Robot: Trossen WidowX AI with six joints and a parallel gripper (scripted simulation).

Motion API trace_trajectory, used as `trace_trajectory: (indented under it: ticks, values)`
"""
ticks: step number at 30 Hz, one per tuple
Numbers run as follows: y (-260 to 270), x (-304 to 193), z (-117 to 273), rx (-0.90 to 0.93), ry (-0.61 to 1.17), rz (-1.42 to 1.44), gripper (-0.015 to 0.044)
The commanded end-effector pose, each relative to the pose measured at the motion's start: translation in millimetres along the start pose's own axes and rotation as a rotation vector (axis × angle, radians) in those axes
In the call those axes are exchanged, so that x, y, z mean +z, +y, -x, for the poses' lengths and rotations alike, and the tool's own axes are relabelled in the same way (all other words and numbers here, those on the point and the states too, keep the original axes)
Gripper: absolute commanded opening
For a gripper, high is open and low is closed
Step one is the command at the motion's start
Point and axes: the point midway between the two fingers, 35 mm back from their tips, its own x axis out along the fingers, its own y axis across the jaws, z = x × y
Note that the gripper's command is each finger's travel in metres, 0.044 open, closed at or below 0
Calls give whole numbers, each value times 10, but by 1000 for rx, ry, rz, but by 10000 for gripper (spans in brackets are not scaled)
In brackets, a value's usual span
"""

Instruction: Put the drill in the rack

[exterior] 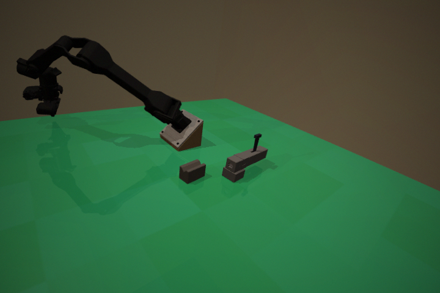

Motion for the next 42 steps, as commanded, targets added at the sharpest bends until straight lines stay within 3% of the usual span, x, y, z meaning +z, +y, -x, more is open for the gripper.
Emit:
trace_trajectory:
  ticks: [1, 12, 22, 33, 42]
  values:
    - [318, 194, 28, 7, -37, -6, 0]
    - [1518, 693, 273, 95, -170, -31, 0]
    - [2765, 749, 660, 251, -223, -89, 0]
    - [4027, 182, 1085, 427, -99, -106, 0]
    - [4982, -645, 1472, 556, 86, 14, 0]
